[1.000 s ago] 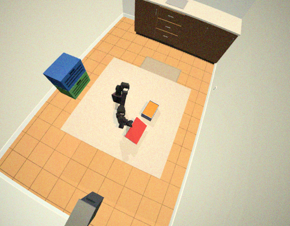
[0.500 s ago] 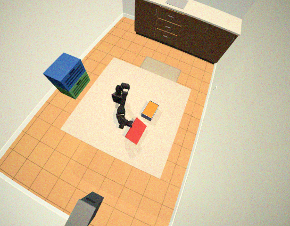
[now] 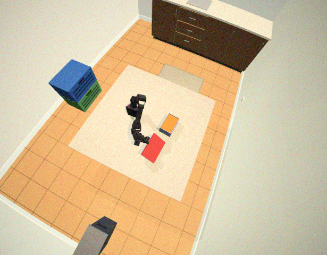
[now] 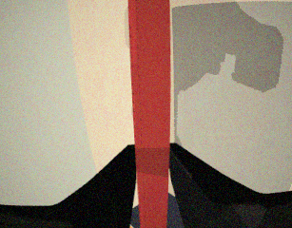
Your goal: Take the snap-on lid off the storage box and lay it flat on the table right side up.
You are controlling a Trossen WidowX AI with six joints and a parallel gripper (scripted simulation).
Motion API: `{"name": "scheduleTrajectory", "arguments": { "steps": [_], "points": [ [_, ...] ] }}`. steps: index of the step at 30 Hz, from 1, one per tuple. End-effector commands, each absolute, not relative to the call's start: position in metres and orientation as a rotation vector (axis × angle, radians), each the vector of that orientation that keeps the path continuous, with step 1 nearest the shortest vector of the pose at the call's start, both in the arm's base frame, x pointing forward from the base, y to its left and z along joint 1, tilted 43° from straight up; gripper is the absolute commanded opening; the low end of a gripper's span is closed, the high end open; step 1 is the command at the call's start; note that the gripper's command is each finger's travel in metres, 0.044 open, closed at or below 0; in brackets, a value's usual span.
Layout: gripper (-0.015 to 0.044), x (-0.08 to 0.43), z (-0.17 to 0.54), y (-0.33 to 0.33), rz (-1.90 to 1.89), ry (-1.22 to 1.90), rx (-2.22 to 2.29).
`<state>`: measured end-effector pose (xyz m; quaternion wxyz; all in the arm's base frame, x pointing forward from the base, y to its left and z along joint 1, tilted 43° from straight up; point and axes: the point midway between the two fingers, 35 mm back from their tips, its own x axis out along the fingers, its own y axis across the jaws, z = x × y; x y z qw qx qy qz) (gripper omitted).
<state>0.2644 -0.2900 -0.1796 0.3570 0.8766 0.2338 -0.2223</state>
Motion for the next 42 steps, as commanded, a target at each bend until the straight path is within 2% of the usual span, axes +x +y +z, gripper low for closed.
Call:
{"name": "scheduleTrajectory", "arguments": {
  "steps": [1,42],
  "points": [
    [0.0000,0.265,-0.181,-0.289,-0.570,0.597,2.261],
    [0.0000,0.268,-0.205,-0.267,-0.568,0.597,2.262]
  ]
}}
